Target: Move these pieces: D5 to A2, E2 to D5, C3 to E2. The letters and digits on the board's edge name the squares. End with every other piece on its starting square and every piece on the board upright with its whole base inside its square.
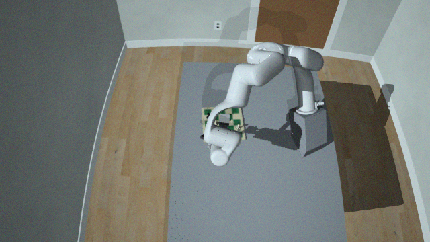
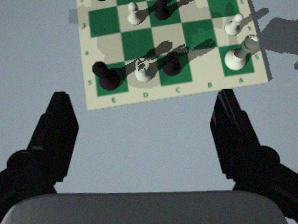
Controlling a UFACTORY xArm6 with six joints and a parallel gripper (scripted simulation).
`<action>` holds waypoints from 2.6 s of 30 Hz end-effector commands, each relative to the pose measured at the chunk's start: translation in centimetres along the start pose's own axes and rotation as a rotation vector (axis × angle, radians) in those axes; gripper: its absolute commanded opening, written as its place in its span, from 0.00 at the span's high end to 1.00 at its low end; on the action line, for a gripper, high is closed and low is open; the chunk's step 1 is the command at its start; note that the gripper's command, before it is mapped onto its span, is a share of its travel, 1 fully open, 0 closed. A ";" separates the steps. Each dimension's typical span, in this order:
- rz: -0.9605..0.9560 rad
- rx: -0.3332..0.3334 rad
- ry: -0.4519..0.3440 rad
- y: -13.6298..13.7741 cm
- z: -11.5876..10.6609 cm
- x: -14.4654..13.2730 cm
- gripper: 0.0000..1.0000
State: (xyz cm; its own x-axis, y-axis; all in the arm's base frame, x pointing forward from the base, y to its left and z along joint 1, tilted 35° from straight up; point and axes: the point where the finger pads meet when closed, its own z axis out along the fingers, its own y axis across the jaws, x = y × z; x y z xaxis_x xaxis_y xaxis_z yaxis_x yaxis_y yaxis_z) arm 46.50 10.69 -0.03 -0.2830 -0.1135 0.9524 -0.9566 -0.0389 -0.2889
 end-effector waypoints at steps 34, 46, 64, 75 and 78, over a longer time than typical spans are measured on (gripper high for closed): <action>0.453 -0.274 -0.821 -1.1 3.5 5.7 0.00; 0.478 -0.288 -0.852 -1.0 3.5 6.1 0.00; 0.387 -0.245 -0.862 -1.0 3.6 5.9 0.00; -0.083 -0.016 -0.886 -0.9 4.8 4.5 0.00; -0.181 0.037 -0.884 -0.9 5.3 4.0 0.00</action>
State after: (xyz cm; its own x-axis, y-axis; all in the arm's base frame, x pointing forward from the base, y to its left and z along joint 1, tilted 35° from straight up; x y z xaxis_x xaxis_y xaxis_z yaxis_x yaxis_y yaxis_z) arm 46.23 5.58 4.30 -0.1875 -0.8334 0.5198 -0.9550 0.0308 -0.2951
